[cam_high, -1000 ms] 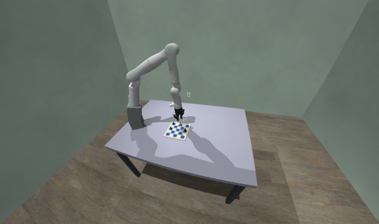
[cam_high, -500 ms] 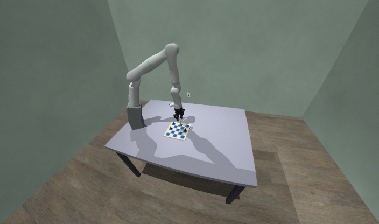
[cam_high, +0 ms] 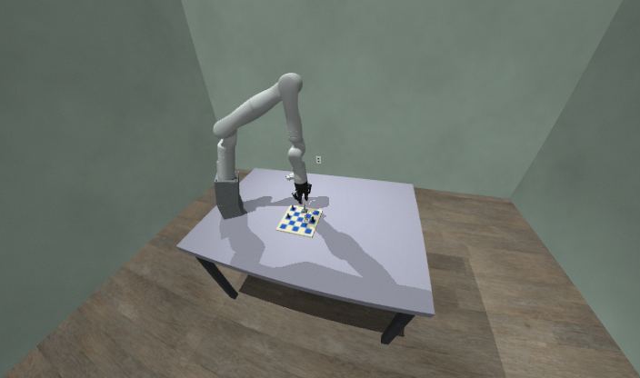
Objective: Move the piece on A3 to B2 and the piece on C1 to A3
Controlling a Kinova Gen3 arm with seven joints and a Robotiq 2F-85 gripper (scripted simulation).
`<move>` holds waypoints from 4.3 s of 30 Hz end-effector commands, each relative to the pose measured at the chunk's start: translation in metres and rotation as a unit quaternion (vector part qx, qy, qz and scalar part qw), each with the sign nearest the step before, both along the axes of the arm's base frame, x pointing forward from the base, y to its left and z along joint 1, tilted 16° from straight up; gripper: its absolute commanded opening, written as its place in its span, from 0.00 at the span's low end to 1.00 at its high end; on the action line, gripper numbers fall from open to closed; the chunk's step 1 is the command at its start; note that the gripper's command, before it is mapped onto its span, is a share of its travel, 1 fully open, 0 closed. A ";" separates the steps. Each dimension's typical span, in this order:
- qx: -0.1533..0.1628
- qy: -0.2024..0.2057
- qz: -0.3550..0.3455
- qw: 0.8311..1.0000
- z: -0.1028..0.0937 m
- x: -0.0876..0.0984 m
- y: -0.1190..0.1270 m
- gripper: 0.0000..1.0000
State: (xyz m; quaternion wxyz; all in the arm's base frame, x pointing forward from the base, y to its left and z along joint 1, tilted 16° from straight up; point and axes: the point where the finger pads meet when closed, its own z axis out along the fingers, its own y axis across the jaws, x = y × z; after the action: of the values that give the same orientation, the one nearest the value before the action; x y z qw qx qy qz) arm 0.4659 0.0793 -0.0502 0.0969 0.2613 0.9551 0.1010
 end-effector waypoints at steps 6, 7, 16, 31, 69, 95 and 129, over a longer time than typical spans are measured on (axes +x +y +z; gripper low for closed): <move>0.000 -0.001 0.000 1.000 0.001 0.000 0.000 0.41; 0.000 -0.001 0.000 1.000 0.001 0.000 0.000 0.41; 0.000 -0.001 0.000 1.000 -0.001 0.001 0.000 0.41; 0.000 -0.001 0.000 1.000 -0.028 0.008 0.004 0.41; 0.000 -0.001 0.000 1.000 -0.041 0.011 0.006 0.41; 0.000 -0.001 0.000 1.000 -0.041 0.011 0.006 0.00; 0.000 -0.001 0.000 1.000 0.031 -0.007 -0.005 0.00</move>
State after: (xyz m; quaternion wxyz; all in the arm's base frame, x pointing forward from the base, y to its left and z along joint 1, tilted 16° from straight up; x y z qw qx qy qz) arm 0.4506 0.0779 -0.0448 0.0802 0.2610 0.9572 0.0963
